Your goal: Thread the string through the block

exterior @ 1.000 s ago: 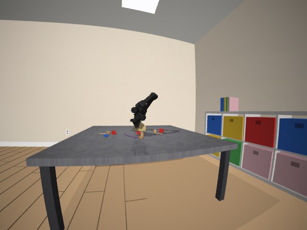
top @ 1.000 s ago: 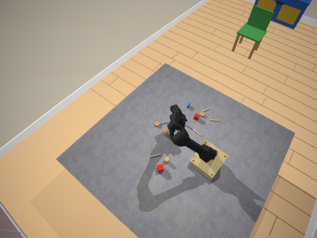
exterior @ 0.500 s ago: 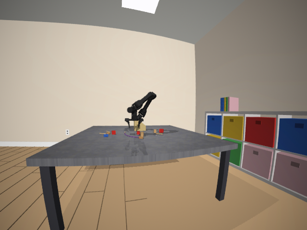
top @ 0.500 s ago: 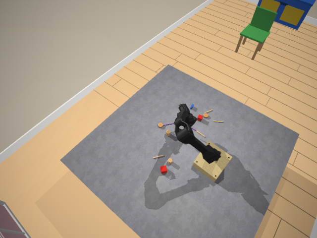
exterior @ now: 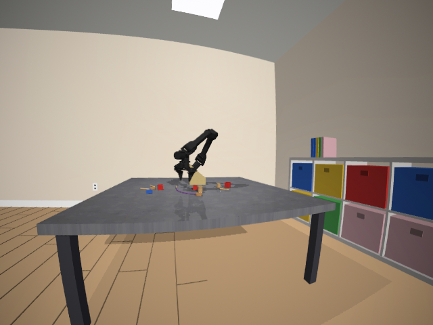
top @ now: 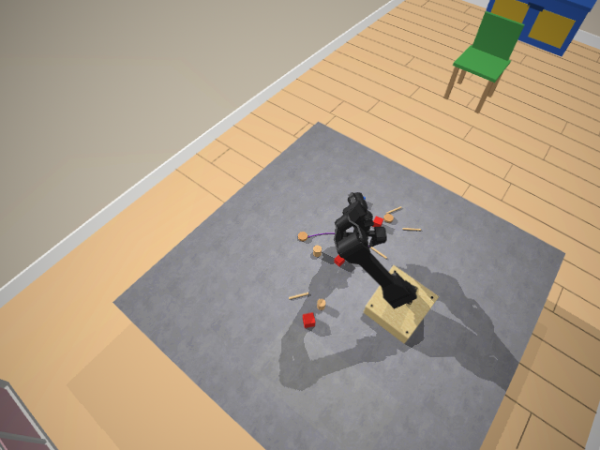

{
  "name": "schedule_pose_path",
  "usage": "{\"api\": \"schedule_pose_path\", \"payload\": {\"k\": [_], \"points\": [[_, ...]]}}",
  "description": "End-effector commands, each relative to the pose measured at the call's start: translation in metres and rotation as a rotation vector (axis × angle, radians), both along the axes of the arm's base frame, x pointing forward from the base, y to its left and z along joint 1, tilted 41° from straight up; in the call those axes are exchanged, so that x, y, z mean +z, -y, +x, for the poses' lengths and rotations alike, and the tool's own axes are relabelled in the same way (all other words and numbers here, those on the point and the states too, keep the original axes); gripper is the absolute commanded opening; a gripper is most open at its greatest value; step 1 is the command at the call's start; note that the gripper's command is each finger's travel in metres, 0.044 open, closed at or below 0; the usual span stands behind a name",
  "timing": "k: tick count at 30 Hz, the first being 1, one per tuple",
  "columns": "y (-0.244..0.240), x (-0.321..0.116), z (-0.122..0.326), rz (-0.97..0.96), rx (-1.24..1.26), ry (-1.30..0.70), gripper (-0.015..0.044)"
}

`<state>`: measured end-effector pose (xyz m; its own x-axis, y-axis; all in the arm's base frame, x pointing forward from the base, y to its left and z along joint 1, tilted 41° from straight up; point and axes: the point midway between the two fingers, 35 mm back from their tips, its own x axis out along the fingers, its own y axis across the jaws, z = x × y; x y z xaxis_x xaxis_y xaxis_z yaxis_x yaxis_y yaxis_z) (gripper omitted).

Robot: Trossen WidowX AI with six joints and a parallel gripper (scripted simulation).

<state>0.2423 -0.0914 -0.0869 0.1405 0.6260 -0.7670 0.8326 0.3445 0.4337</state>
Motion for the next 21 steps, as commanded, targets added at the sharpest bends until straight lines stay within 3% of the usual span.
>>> {"api": "schedule_pose_path", "payload": {"k": [1, 21], "points": [[0.026, -0.020, -0.017, 0.124, -0.742, -0.581, 0.0440], [0.042, -0.042, -0.044, 0.319, -1.687, -1.362, 0.0440]]}}
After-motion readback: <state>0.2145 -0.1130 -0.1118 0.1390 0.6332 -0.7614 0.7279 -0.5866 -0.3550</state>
